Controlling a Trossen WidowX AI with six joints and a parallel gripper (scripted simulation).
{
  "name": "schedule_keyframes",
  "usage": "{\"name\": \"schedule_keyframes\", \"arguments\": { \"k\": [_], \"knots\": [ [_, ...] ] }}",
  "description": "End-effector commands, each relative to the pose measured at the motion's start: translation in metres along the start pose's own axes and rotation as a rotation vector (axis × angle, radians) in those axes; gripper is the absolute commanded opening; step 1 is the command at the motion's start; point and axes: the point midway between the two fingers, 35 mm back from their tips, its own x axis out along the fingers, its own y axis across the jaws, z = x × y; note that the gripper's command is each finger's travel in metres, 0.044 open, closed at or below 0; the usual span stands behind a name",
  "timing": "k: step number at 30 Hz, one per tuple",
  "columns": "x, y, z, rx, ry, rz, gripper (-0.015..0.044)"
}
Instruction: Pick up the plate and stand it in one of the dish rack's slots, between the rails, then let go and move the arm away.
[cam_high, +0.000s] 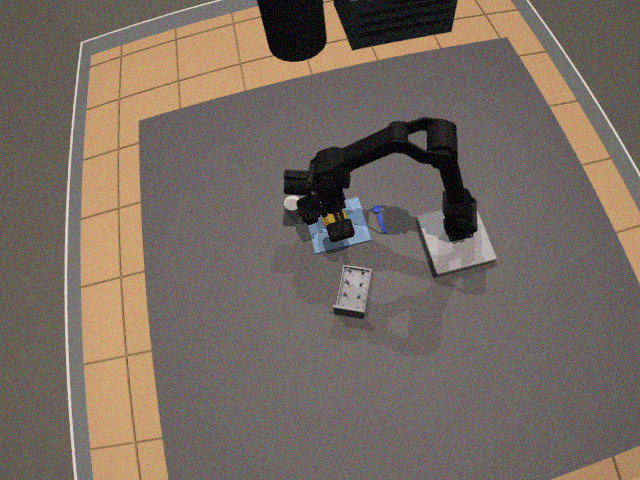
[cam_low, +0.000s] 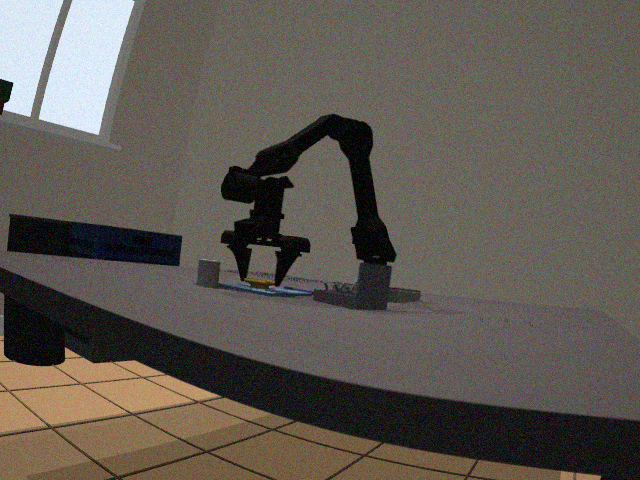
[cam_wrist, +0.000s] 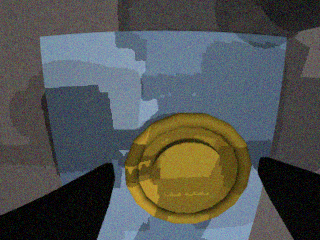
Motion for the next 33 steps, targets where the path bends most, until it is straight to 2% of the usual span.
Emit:
{"name": "schedule_keyframes", "arguments": {
  "k": [1, 2, 4, 10, 21, 32, 33],
  "knots": [
    [0.006, 0.000, -0.001, 0.003, 0.005, -0.004, 0.0400],
    [0.006, 0.000, -0.001, 0.003, 0.005, -0.004, 0.0400],
    [0.006, 0.000, -0.001, 0.003, 0.005, -0.004, 0.0365],
    [0.006, 0.000, -0.001, 0.003, 0.005, -0.004, 0.0365],
    [0.006, 0.000, -0.001, 0.003, 0.005, -0.004, 0.0291],
    [-0.031, -0.003, 0.009, 0.003, 0.004, -0.004, 0.0002],
    [-0.035, -0.004, 0.010, 0.003, 0.004, -0.004, 0.0000]
  ]
}}
